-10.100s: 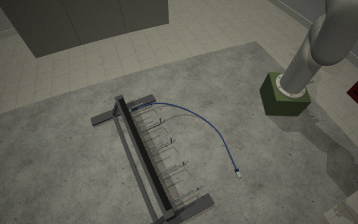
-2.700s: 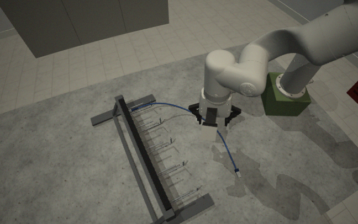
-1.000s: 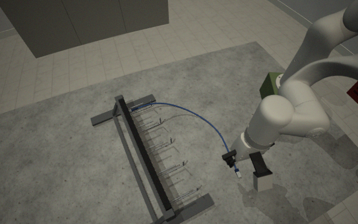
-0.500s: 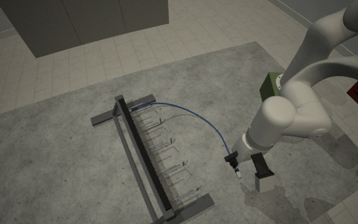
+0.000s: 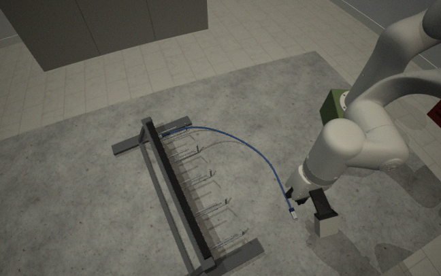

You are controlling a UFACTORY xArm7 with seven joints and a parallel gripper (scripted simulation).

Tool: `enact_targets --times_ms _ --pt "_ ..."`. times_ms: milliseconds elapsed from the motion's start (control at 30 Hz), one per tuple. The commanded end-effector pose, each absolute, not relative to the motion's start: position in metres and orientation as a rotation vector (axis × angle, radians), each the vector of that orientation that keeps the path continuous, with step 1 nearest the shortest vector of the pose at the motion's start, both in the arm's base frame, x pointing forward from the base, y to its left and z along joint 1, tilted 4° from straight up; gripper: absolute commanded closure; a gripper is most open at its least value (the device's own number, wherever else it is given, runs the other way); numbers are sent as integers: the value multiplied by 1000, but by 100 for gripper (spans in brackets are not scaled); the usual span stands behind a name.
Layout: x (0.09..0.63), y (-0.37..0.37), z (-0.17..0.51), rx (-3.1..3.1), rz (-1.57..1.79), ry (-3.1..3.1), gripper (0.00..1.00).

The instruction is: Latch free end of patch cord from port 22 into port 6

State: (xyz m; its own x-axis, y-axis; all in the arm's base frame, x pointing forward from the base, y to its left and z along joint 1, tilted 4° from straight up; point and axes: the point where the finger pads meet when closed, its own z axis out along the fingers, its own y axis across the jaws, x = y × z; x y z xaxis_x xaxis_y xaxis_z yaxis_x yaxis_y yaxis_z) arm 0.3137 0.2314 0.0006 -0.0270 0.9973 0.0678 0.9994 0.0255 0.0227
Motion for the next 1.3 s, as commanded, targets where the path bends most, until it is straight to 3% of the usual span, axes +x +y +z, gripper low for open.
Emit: enact_targets --times_ms 0,800,1267 --pt "315 232 1 -2169 -103 -2225 100" --pt "317 236 8 -2186 -130 -2186 100" --pt "340 268 89 -2335 -443 -1726 100"
